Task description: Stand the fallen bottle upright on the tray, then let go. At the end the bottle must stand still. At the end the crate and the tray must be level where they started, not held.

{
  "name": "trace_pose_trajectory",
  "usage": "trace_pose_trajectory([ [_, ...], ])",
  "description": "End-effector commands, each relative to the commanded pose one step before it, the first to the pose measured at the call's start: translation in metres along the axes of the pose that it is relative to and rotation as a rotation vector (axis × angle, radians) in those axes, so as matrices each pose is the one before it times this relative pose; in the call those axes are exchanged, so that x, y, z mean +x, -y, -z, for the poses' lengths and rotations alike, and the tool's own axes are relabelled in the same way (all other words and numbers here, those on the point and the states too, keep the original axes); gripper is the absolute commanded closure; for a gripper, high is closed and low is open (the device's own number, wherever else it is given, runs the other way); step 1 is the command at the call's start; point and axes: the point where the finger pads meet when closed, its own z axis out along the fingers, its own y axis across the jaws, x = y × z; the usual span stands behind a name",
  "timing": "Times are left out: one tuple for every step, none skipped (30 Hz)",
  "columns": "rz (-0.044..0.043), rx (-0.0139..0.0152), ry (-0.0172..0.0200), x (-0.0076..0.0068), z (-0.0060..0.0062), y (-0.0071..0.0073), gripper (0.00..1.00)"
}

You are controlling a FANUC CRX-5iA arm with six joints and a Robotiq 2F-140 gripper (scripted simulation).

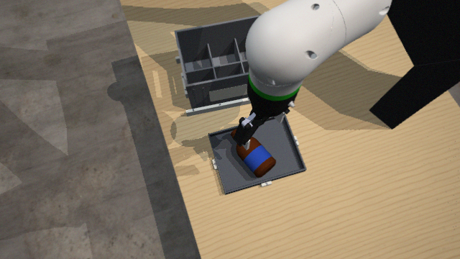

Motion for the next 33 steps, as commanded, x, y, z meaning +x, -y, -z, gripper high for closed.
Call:
trace_pose_trajectory([
  [-0.00009, -0.00047, -0.00036, 0.00016, 0.00017, -0.00011, 1.00],
  [0.00000, 0.00000, 0.00000, 0.00000, 0.00000, 0.00000, 1.00],
  [0.00000, 0.00000, 0.00000, 0.00000, 0.00000, 0.00000, 1.00],
  [0.00000, 0.00000, 0.00000, 0.00000, 0.00000, 0.00000, 1.00],
  [0.00000, 0.00000, 0.00000, 0.00000, 0.00000, 0.00000, 1.00],
  [0.00000, 0.00000, 0.00000, 0.00000, 0.00000, 0.00000, 1.00],
  [0.00000, 0.00000, 0.00000, 0.00000, 0.00000, 0.00000, 1.00],
  [0.00000, 0.00000, 0.00000, 0.00000, 0.00000, 0.00000, 1.00],
  [0.00000, 0.00000, 0.00000, 0.00000, 0.00000, 0.00000, 1.00],
  [0.00000, 0.00000, 0.00000, 0.00000, 0.00000, 0.00000, 1.00],
  [0.00000, 0.00000, 0.00000, 0.00000, 0.00000, 0.00000, 1.00],
  [0.00000, 0.00000, 0.00000, 0.00000, 0.00000, 0.00000, 1.00],
  [0.00000, 0.00000, 0.00000, 0.00000, 0.00000, 0.00000, 1.00],
  [0.00000, 0.00000, 0.00000, 0.00000, 0.00000, 0.00000, 1.00],
  [0.00000, 0.00000, 0.00000, 0.00000, 0.00000, 0.00000, 1.00],
  [0.00000, 0.00000, 0.00000, 0.00000, 0.00000, 0.00000, 1.00],
  [0.00000, 0.00000, 0.00000, 0.00000, 0.00000, 0.00000, 1.00],
  [0.00000, 0.00000, 0.00000, 0.00000, 0.00000, 0.00000, 1.00],
  [0.00000, 0.00000, 0.00000, 0.00000, 0.00000, 0.00000, 1.00],
  [0.00000, 0.00000, 0.00000, 0.00000, 0.00000, 0.00000, 1.00],
  [0.00000, 0.00000, 0.00000, 0.00000, 0.00000, 0.00000, 1.00],
  [0.00000, 0.00000, 0.00000, 0.00000, 0.00000, 0.00000, 1.00],
  [0.00000, 0.00000, 0.00000, 0.00000, 0.00000, 0.00000, 1.00],
  [0.00000, 0.00000, 0.00000, 0.00000, 0.00000, 0.00000, 1.00],
  [0.00000, 0.00000, 0.00000, 0.00000, 0.00000, 0.00000, 1.00],
  [0.00000, 0.00000, 0.00000, 0.00000, 0.00000, 0.00000, 1.00],
  [0.00000, 0.00000, 0.00000, 0.00000, 0.00000, 0.00000, 1.00],
  [0.00000, 0.00000, 0.00000, 0.00000, 0.00000, 0.00000, 1.00],
  [0.00002, -0.00001, -0.00006, -0.00066, 0.00001, -0.00024, 1.00],
  [0.00008, -0.00004, -0.00031, -0.00373, 0.00006, -0.00131, 1.00],
  [0.00012, -0.00008, -0.00050, -0.00777, 0.00008, -0.00259, 1.00],
  [0.00009, -0.00009, -0.00038, -0.01107, 0.00003, -0.00338, 1.00],
  [-0.00001, -0.00006, 0.00001, -0.01250, -0.00006, -0.00341, 1.00],
])
